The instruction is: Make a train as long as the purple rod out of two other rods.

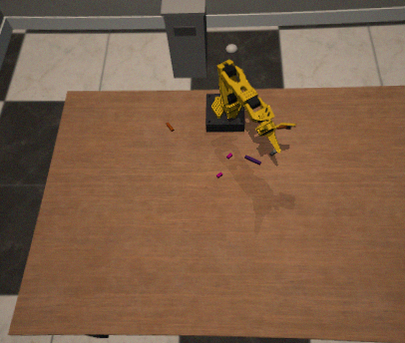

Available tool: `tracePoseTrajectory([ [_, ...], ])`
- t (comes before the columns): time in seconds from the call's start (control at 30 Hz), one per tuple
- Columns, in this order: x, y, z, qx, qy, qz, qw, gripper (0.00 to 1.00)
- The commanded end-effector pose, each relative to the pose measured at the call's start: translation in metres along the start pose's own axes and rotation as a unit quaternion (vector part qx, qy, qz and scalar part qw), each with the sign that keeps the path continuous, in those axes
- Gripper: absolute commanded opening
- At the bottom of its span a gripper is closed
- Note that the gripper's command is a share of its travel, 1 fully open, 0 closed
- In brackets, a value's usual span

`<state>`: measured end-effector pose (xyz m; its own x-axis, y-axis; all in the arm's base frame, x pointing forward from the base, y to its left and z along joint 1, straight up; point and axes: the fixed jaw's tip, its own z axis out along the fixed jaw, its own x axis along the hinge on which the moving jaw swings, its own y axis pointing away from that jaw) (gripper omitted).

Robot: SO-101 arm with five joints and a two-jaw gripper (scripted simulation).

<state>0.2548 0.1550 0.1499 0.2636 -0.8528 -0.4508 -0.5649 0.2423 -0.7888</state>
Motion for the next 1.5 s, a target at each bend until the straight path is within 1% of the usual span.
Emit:
tracePoseTrajectory([
  [0.0, 0.004, 0.007, -0.003, -0.016, 0.009, -0.011, 1.000, 1.00],
  [0.03, 0.004, 0.007, -0.003, -0.016, 0.009, -0.011, 1.000, 1.00],
  [0.07, 0.001, 0.002, -0.002, -0.007, 0.003, -0.008, 1.000, 1.00],
  [0.53, 0.012, 0.019, -0.011, -0.058, 0.029, -0.049, 0.997, 1.00],
  [0.6, 0.012, 0.019, -0.011, -0.058, 0.029, -0.049, 0.997, 1.00],
  [0.63, 0.009, 0.014, -0.009, -0.048, 0.024, -0.046, 0.998, 1.00],
  [1.1, 0.019, 0.031, -0.018, -0.100, 0.046, -0.081, 0.991, 1.00],
  [1.17, 0.019, 0.031, -0.018, -0.100, 0.046, -0.081, 0.991, 1.00],
  [1.2, 0.016, 0.026, -0.017, -0.089, 0.042, -0.078, 0.992, 1.00],
  [1.47, 0.021, 0.034, -0.022, -0.116, 0.052, -0.095, 0.987, 1.00],
])
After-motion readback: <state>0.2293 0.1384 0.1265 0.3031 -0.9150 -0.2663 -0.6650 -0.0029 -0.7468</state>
